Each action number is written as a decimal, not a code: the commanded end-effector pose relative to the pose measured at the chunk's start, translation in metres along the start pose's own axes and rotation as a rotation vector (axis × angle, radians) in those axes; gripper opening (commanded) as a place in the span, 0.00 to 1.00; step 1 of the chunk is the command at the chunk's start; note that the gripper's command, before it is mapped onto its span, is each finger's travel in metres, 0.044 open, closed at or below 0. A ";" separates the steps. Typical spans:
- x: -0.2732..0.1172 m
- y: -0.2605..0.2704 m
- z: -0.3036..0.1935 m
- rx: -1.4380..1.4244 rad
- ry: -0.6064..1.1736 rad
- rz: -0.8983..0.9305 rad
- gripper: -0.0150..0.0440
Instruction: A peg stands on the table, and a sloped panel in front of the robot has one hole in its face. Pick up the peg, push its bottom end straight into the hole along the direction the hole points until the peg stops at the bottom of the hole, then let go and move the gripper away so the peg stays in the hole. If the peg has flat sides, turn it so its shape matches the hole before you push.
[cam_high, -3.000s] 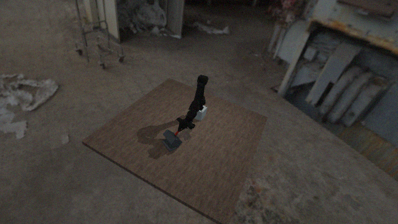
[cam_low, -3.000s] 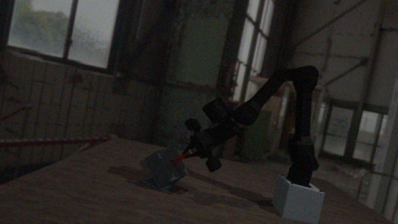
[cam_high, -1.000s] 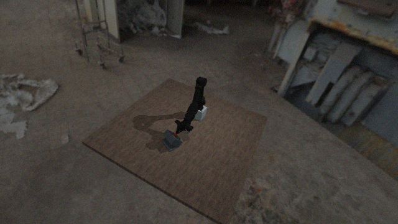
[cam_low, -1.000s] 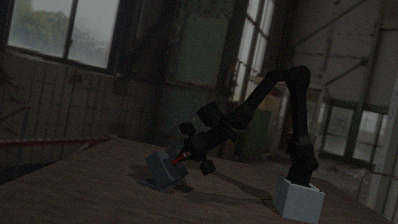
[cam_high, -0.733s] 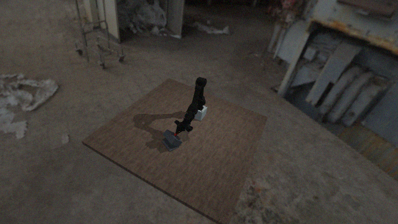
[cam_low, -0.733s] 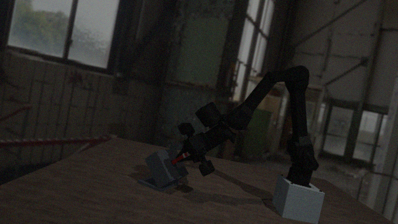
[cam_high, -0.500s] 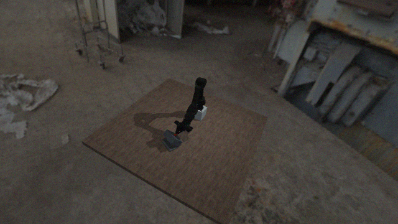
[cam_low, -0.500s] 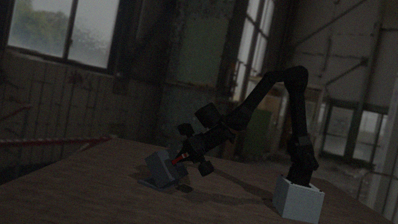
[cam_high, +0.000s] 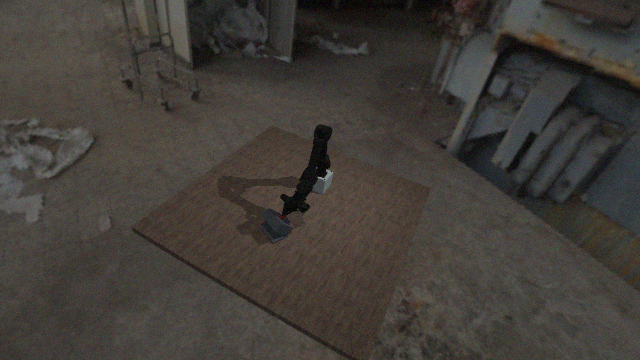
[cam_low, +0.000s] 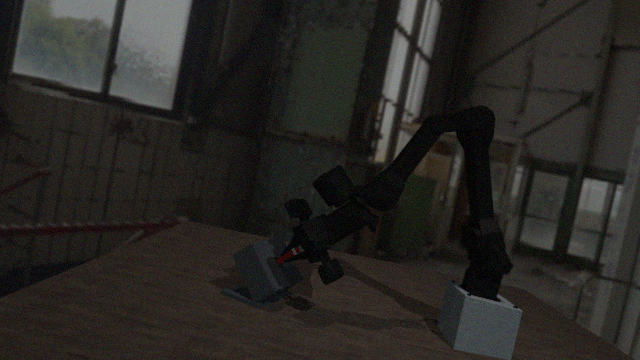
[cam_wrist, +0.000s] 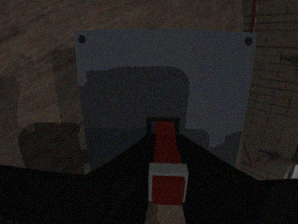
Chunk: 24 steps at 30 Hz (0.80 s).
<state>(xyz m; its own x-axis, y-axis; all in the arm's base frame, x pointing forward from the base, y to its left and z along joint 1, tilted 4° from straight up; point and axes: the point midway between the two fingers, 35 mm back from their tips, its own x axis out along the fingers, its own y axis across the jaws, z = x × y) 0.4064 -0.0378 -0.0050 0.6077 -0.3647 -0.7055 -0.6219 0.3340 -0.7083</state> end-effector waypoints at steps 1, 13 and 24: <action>0.000 0.000 0.000 0.000 0.000 0.000 0.39; -0.001 0.000 0.000 0.000 0.000 0.000 0.92; -0.014 -0.002 0.002 -0.001 0.000 0.003 1.00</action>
<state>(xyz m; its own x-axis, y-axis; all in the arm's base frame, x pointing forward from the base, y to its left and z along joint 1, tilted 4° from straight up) 0.4022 -0.0337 0.0018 0.6052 -0.3626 -0.7087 -0.6259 0.3334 -0.7051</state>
